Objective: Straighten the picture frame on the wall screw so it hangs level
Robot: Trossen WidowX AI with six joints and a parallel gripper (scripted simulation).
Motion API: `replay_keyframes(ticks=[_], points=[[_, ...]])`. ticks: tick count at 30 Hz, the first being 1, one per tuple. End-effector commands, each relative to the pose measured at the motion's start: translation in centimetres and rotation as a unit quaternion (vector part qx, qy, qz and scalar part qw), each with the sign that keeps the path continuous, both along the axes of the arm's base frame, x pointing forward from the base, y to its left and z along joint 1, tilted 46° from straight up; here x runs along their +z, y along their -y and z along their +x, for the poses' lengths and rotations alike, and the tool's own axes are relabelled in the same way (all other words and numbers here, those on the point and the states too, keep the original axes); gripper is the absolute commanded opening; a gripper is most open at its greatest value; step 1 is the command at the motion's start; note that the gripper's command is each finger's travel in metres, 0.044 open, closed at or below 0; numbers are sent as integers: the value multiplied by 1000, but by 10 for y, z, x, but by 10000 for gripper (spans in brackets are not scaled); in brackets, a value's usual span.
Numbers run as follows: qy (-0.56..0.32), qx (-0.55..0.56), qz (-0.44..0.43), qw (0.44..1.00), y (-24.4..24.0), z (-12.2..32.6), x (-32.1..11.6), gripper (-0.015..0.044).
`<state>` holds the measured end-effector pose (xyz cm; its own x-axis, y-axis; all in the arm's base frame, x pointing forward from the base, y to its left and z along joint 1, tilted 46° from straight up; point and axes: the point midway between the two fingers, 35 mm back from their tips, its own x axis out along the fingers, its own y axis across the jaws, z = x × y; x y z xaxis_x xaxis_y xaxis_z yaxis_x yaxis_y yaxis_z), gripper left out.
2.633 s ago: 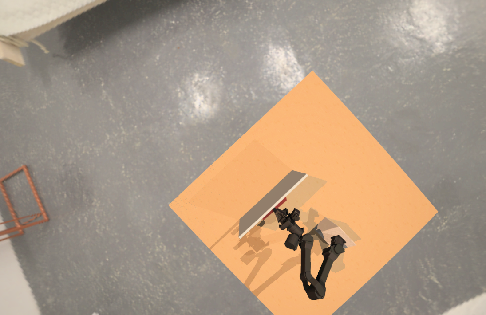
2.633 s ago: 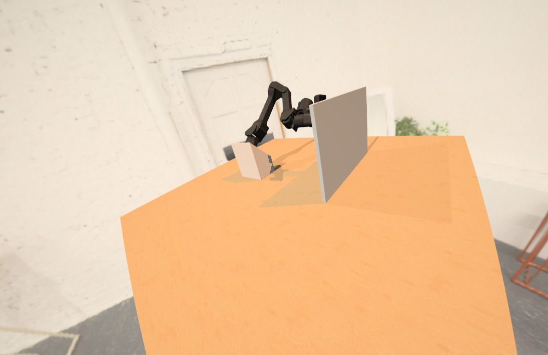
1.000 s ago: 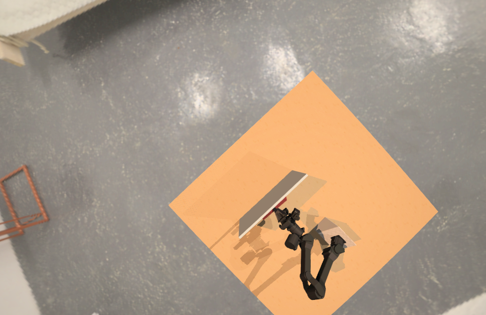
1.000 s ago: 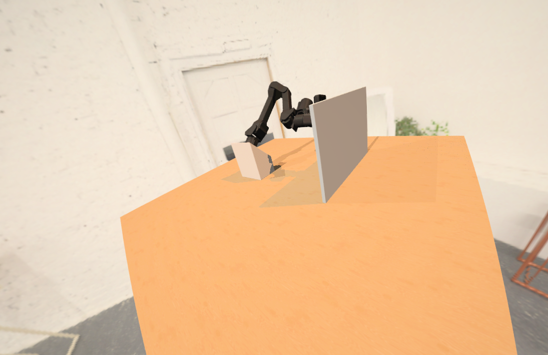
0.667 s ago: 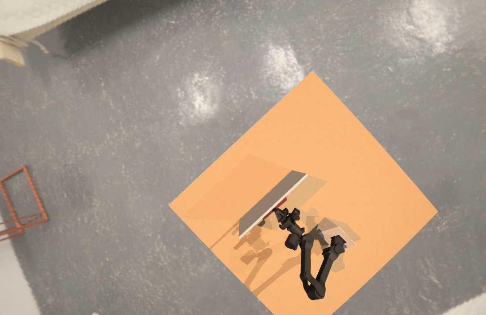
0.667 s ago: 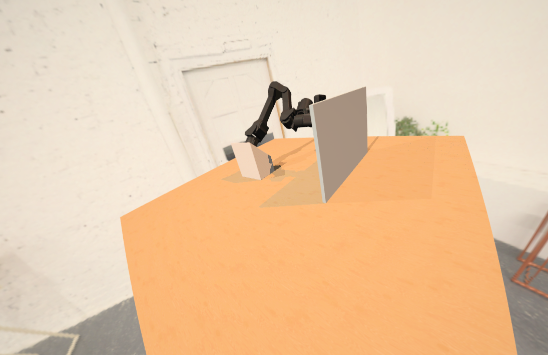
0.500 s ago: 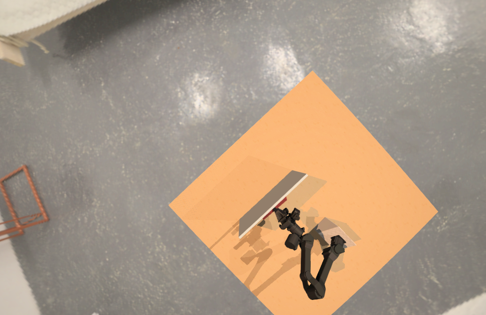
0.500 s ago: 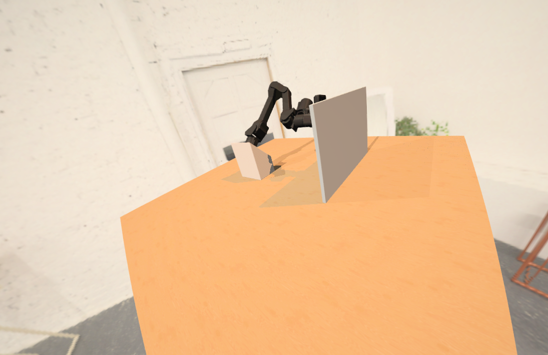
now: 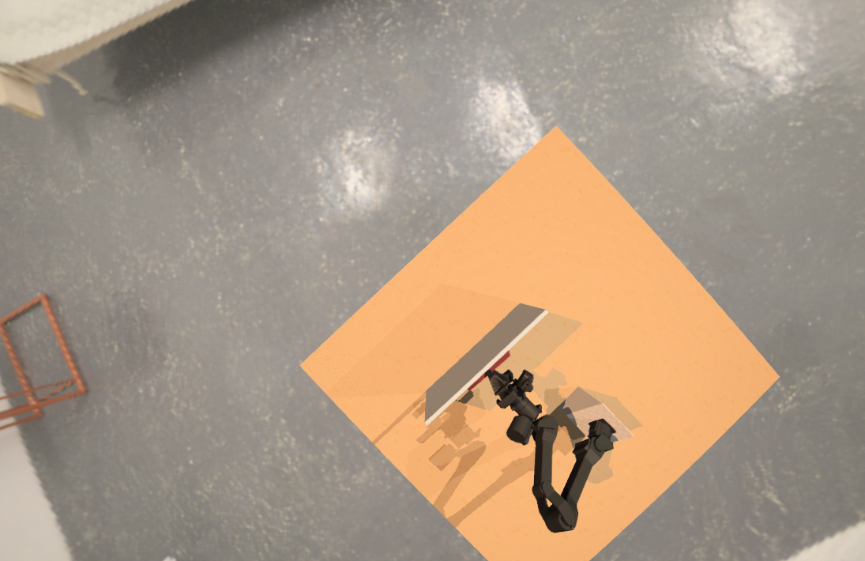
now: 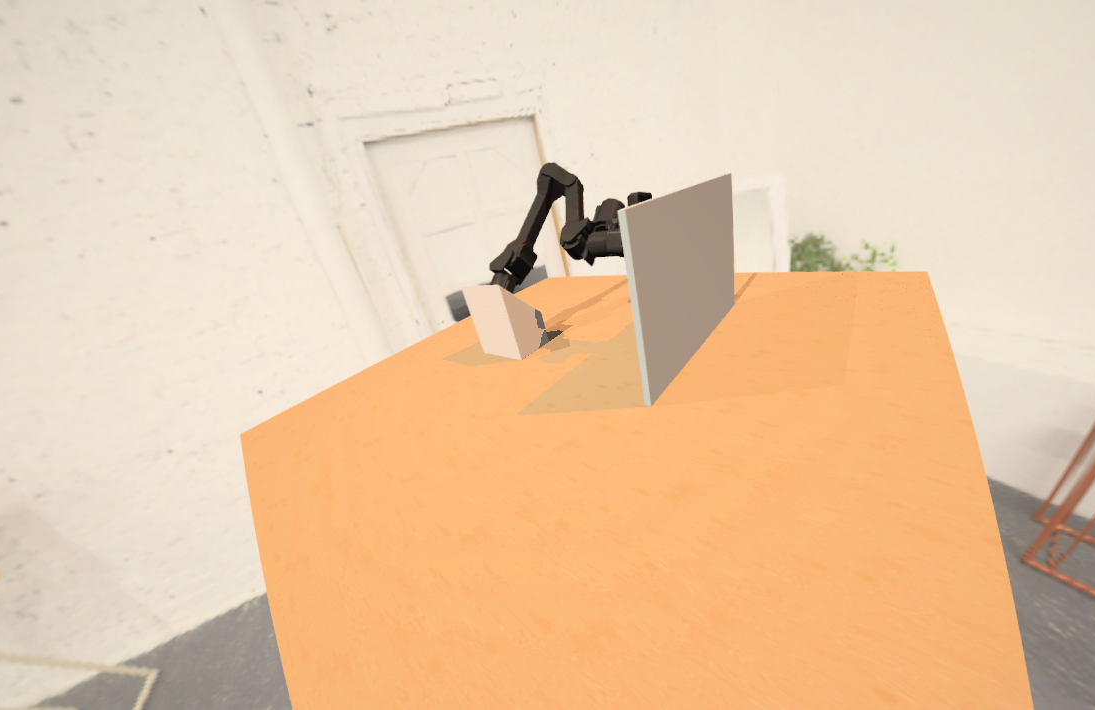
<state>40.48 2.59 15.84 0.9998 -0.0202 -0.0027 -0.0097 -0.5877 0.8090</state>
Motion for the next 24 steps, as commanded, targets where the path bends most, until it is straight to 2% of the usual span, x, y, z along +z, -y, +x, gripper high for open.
replay_keyframes(ticks=[1,24], points=[[3,-8,0,1000,3,0,1,0],[0,-4,3,1000,0,0,-3,0]])
